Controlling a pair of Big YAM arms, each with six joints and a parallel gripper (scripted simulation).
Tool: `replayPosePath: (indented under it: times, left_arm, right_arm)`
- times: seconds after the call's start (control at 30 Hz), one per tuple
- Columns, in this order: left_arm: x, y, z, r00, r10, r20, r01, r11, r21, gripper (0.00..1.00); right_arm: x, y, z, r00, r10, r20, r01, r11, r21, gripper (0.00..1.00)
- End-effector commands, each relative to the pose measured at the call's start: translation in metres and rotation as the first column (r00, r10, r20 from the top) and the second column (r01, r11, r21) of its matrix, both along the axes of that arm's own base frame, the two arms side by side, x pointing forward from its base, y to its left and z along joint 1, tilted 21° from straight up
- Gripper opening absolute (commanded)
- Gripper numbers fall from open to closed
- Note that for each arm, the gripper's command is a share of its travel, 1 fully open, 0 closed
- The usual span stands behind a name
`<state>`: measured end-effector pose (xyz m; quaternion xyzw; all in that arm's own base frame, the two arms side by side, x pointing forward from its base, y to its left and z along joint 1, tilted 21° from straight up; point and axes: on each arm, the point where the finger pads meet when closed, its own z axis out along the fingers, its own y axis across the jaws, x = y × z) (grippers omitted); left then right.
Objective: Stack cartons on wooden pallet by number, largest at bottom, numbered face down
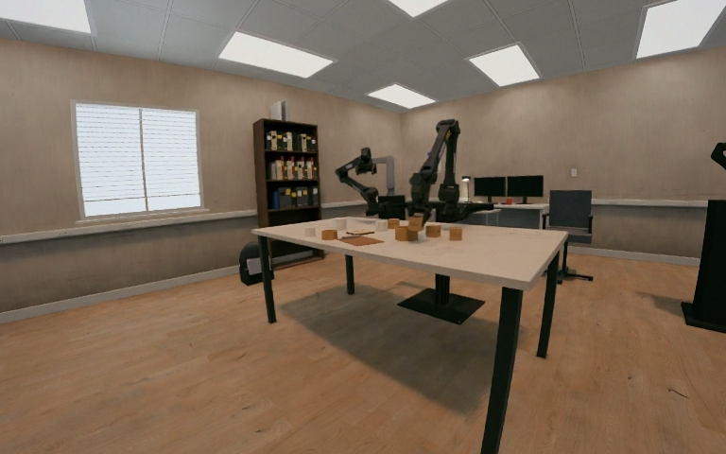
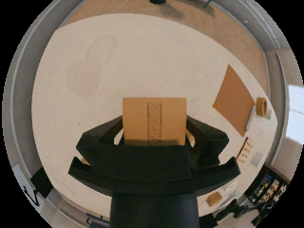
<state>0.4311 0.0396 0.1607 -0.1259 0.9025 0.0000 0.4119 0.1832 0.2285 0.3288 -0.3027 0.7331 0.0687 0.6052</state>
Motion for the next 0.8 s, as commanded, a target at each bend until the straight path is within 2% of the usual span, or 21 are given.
replayPosePath:
  times: [0.0,0.17,0.27,0.4,0.43,0.5,0.67,0.77]
  left_arm:
    - [0.04,-0.041,0.027,0.998,0.058,0.017,-0.056,0.995,-0.085,0.54]
    - [0.064,-0.152,0.025,0.996,0.087,-0.028,-0.089,0.992,-0.092,0.54]
    - [0.054,-0.225,0.011,0.996,0.075,-0.051,-0.078,0.995,-0.07,0.54]
    - [0.03,-0.297,-0.008,0.996,0.072,-0.059,-0.075,0.997,-0.034,0.54]
    - [0.024,-0.312,-0.012,0.996,0.071,-0.058,-0.072,0.997,-0.025,0.54]
    - [0.024,-0.312,-0.012,0.996,0.071,-0.058,-0.072,0.997,-0.025,0.54]
    - [-0.015,-0.381,-0.031,0.998,0.052,-0.03,-0.051,0.998,0.025,0.54]
    - [-0.034,-0.408,-0.038,0.999,0.037,-0.01,-0.036,0.998,0.048,0.54]
  right_arm:
    - [0.0,-0.002,-0.004,1.0,-0.014,-0.016,0.014,1.0,-0.009,1.0]
    - [-0.001,-0.004,-0.002,1.0,-0.01,-0.008,0.01,1.0,-0.012,1.0]
    - [-0.001,-0.004,-0.002,1.0,-0.01,-0.008,0.01,1.0,-0.011,1.0]
    - [-0.001,-0.004,-0.002,1.0,-0.01,-0.008,0.01,1.0,-0.011,1.0]
    - [-0.001,-0.004,-0.002,1.0,-0.01,-0.008,0.01,1.0,-0.011,1.0]
    - [-0.001,-0.004,-0.002,1.0,-0.01,-0.008,0.01,1.0,-0.011,1.0]
    - [-0.001,-0.004,-0.002,1.0,-0.01,-0.008,0.01,1.0,-0.011,1.0]
    - [-0.001,-0.004,-0.002,1.0,-0.01,-0.008,0.01,1.0,-0.011,1.0]
